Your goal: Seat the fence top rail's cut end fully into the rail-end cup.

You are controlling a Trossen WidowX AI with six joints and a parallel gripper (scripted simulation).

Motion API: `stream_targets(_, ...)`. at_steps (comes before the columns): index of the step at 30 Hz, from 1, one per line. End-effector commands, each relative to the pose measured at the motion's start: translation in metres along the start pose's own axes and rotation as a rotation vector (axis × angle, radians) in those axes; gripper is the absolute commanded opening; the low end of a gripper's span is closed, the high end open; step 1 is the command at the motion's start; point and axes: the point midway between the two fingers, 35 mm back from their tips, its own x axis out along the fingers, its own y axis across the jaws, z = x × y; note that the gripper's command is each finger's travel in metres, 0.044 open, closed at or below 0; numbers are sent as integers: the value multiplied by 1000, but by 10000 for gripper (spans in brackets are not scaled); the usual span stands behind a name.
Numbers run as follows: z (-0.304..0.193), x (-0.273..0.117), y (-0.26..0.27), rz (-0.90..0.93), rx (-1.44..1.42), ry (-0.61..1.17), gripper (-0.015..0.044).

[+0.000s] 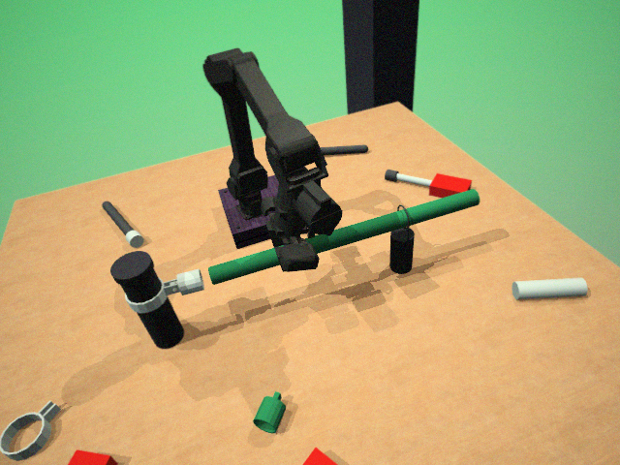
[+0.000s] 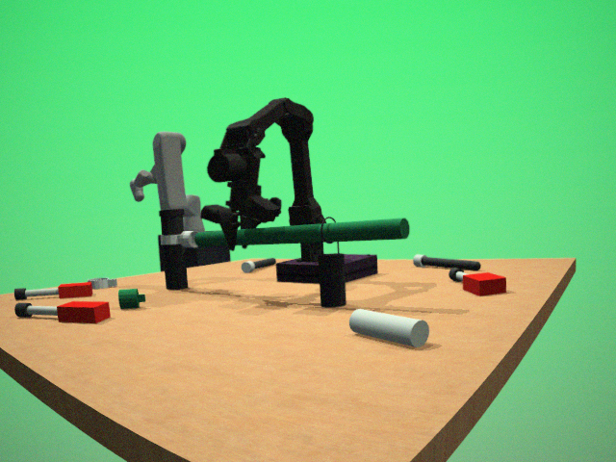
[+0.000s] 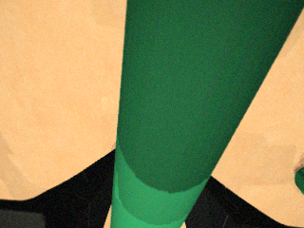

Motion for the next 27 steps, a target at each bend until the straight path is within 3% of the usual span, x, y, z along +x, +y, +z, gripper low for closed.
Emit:
stream_targets(1,-3,-5,-5,-15,4,1,0)
stream_targets(27,-22,5,-1,0,-3,2,0)
